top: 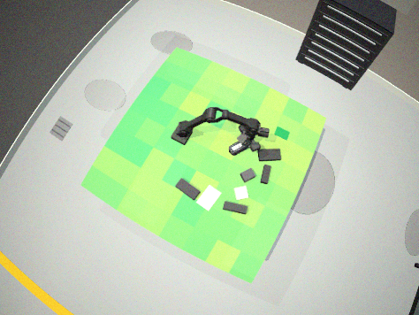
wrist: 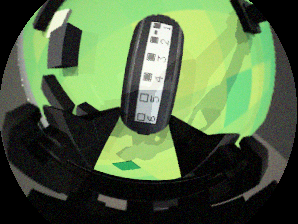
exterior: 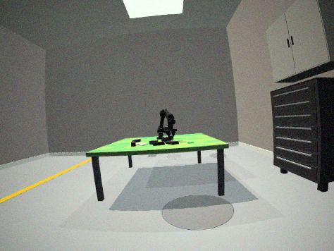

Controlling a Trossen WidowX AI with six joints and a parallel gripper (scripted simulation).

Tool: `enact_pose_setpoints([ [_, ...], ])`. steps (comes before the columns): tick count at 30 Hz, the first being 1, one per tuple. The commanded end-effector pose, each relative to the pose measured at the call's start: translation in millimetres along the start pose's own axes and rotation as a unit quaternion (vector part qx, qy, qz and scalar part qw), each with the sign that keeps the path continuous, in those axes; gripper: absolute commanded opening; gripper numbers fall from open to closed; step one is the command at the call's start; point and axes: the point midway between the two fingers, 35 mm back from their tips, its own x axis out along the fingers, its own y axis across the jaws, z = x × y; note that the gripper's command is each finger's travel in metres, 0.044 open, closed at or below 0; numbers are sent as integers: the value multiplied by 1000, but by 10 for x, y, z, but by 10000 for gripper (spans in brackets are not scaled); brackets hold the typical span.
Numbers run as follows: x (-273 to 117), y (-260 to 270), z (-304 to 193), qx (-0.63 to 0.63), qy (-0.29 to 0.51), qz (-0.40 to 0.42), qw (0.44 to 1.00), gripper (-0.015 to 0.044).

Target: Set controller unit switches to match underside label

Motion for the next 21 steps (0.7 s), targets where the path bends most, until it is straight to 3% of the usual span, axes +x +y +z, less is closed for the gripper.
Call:
enact_pose_setpoints([
  [1, -76, 11, 23, 0, 3, 2, 1000, 336],
  [21, -217, 11, 102, 0, 2, 2, 1000, 336],
])
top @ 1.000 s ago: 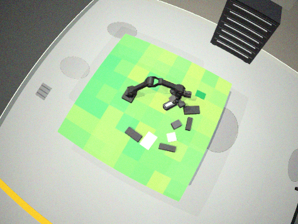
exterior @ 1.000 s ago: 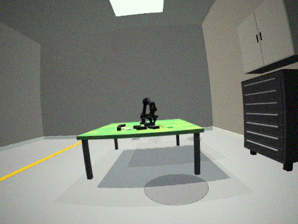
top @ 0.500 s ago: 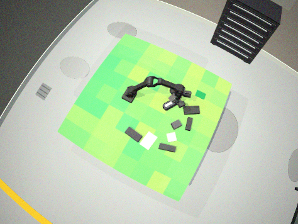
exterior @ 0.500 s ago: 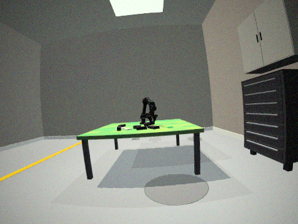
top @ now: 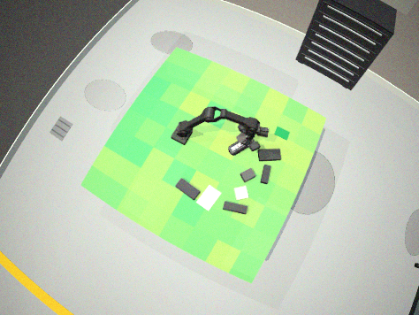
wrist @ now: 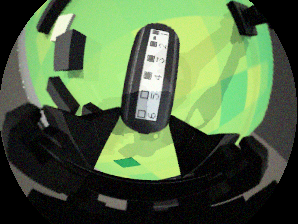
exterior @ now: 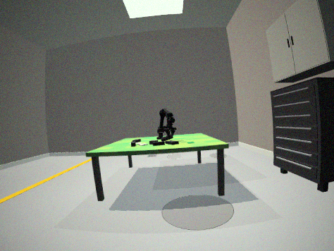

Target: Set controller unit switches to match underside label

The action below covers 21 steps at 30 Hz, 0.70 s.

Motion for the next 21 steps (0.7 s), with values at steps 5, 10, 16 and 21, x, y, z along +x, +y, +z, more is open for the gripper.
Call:
enact_pose_setpoints([
  [5, -95, 14, 55, 0, 1, 2, 1000, 336],
  [10, -128, 14, 79, 0, 1, 2, 1000, 336],
  [16, -167, 14, 108, 0, 1, 2, 1000, 336],
  [21, -198, 14, 134, 0, 1, 2, 1000, 336],
])
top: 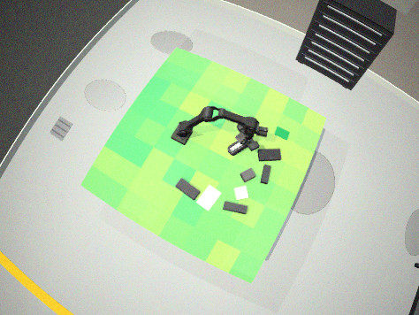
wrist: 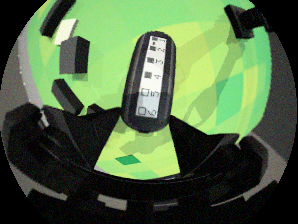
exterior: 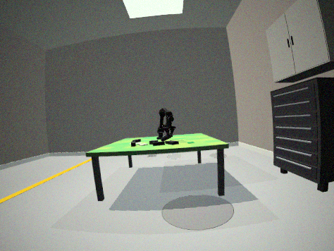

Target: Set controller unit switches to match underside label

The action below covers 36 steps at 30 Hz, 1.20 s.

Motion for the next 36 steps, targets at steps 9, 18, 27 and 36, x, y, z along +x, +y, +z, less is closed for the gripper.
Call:
enact_pose_setpoints([
  [9, -104, 14, 93, 0, -1, 2, 1000, 336],
  [18, -156, 14, 144, 0, -1, 2, 1000, 336],
  [27, -204, 14, 197, 0, -1, 2, 1000, 336],
  [36, -250, 14, 254, 0, -2, 2, 1000, 336],
])
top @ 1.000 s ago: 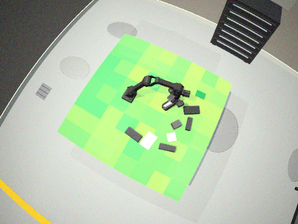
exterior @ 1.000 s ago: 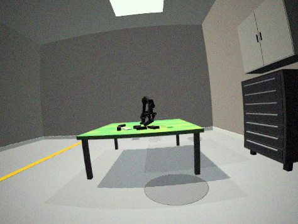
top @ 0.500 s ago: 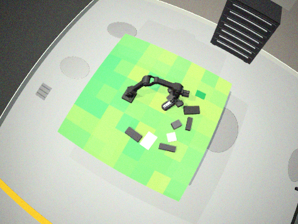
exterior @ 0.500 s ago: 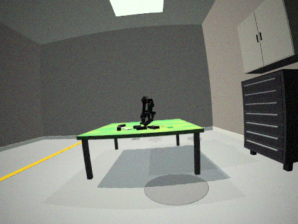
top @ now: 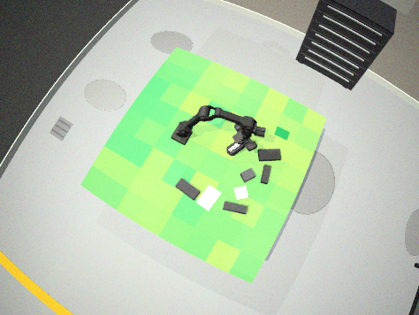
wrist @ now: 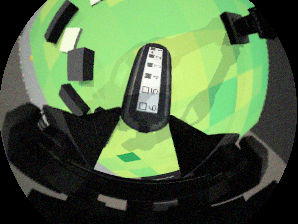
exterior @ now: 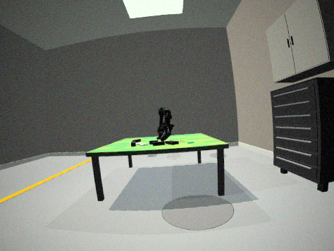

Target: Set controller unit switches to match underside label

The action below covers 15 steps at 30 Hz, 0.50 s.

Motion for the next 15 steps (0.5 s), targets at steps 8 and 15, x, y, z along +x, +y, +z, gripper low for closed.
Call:
enact_pose_setpoints([
  [8, -66, 15, 112, 1, -4, 1, 1000, 336],
  [15, -97, 15, 159, 1, -4, 1, 1000, 336],
])
